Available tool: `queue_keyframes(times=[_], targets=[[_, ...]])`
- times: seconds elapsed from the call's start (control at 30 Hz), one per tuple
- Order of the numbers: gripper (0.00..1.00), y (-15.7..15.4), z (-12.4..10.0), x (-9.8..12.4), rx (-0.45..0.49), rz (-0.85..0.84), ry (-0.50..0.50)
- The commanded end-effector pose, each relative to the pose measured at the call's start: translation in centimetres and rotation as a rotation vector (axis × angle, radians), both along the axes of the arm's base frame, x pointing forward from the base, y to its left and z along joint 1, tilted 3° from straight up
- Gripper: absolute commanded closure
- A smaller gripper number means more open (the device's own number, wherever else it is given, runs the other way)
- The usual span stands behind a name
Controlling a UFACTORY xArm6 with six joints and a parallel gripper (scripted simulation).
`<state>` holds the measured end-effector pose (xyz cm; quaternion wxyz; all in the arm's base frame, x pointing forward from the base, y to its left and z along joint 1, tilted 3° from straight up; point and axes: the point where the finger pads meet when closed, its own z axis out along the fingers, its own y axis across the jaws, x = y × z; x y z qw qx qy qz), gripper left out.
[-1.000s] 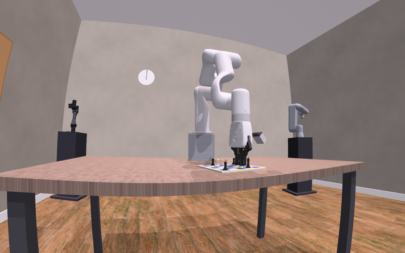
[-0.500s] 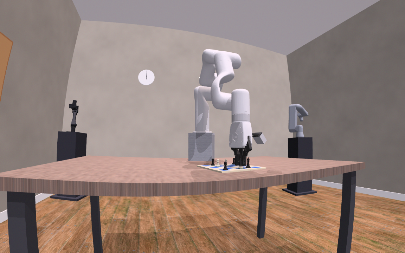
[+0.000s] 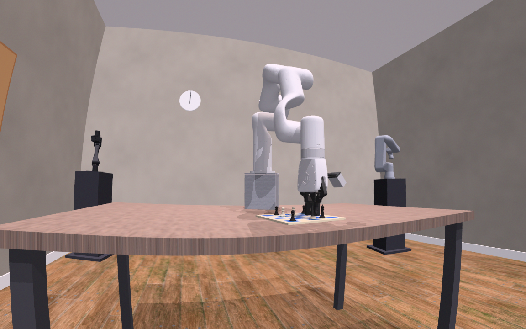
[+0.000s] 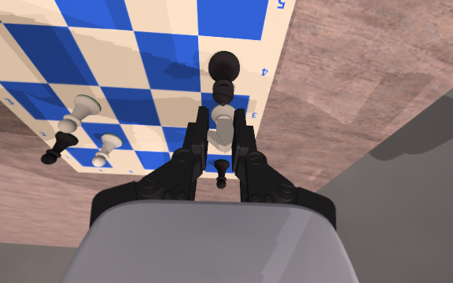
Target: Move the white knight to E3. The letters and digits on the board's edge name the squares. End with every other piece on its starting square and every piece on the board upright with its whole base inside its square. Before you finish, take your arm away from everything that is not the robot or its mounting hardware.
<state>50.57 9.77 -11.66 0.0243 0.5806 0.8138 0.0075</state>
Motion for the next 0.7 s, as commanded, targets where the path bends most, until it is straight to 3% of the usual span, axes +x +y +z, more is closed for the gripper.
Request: queue_keyframes(times=[0.0, 0.43, 0.47, 0.53, 0.57, 0.63, 0.67], targets=[[1.00, 0.04, 0.16, 0.17, 0.001, 0.000, -0.004], [1.00, 0.04, 0.16, 0.17, 0.001, 0.000, -0.004], [0.92, 0.04, 0.16, 0.17, 0.001, 0.000, -0.004], [0.92, 0.04, 0.16, 0.17, 0.001, 0.000, -0.004], [0.84, 0.04, 0.16, 0.17, 0.001, 0.000, -0.004], [0.84, 0.04, 0.16, 0.17, 0.001, 0.000, -0.004], [0.76, 0.04, 0.16, 0.17, 0.001, 0.000, -0.004]])
